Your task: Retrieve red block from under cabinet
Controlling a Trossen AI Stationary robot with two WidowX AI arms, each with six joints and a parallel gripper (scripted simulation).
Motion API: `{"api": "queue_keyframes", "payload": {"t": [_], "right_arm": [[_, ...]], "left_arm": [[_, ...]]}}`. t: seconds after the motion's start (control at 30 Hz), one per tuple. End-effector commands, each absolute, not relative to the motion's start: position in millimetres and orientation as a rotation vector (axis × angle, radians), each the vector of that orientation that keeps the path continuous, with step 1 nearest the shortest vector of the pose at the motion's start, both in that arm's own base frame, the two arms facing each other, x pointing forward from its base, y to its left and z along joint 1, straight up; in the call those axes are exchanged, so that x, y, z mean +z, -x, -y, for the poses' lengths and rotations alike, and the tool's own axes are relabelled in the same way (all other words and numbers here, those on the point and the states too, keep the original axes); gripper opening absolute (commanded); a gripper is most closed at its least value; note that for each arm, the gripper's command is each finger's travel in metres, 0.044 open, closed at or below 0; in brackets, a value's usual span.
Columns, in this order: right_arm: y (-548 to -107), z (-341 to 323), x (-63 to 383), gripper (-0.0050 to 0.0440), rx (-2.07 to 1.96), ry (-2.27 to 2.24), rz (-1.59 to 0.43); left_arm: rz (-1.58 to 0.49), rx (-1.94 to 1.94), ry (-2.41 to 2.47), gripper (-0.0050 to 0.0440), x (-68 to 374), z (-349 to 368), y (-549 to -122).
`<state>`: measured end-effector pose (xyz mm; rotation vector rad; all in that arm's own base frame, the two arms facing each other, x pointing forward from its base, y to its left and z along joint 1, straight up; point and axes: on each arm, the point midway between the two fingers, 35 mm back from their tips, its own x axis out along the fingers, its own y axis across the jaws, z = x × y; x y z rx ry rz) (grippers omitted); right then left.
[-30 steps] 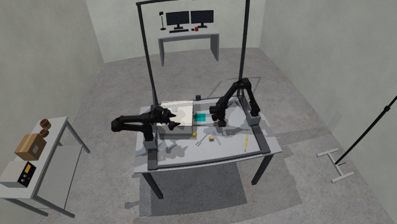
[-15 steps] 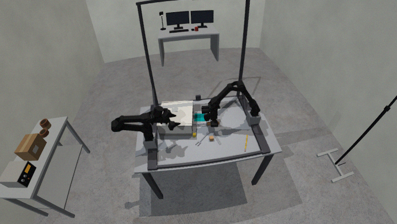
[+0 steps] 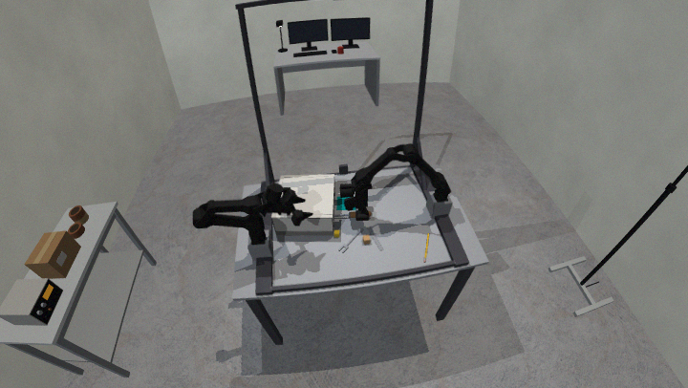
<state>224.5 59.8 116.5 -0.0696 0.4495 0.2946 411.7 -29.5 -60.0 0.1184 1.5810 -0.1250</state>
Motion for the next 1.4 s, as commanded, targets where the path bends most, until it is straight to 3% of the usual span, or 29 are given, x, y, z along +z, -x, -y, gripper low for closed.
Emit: {"api": "queue_keyframes", "payload": {"t": [0.0,0.8,1.37], "right_arm": [[-225.6,-59.1,122.6,0.0440,0.291,0.066,-0.435],[-225.6,-59.1,122.6,0.0440,0.291,0.066,-0.435],[-225.6,-59.1,122.6,0.0440,0.291,0.066,-0.435]], "left_arm": [[-1.538,-0.118,-0.112,0.0113,-47.6,32.0,-431.6],[-1.549,-0.118,-0.112,0.0113,-61.3,32.7,-433.9],[-1.536,-0.122,-0.110,0.0113,-53.9,70.1,-429.4]]}}
